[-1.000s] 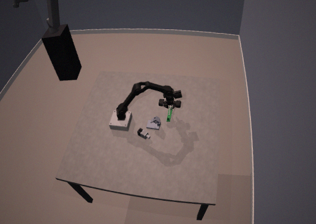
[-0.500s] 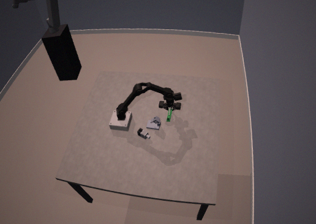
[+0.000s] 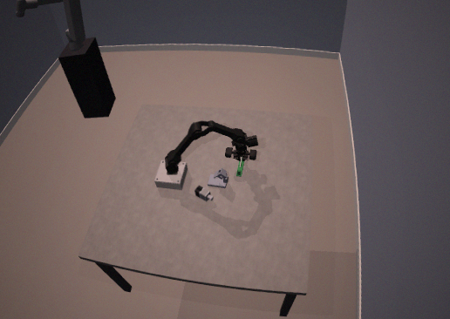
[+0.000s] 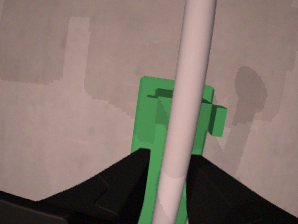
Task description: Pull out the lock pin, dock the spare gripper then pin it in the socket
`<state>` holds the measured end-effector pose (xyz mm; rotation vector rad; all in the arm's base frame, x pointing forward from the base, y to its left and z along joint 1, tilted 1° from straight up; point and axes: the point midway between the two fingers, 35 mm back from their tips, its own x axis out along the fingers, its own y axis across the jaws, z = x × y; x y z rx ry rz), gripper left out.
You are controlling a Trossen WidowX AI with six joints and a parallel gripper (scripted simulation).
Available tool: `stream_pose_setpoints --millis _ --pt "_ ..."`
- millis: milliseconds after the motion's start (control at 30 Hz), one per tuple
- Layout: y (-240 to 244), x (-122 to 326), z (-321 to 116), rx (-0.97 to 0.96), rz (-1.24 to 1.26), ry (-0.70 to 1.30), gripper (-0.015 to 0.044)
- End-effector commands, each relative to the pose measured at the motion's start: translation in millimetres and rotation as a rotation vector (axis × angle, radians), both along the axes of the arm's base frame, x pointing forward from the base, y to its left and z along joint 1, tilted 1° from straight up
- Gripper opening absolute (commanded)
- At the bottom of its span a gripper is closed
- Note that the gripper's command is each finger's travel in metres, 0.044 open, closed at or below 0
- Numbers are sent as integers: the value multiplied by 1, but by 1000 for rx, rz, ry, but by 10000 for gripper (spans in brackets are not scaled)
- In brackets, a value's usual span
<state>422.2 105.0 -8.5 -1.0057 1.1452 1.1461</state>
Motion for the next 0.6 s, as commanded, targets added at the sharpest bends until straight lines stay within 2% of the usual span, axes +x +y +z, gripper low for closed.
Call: stream_pose_setpoints --millis 0,567 --pt "-1 0 -1 -6 -2 0 0" --pt "-1 -3 14 -2 0 9 0"
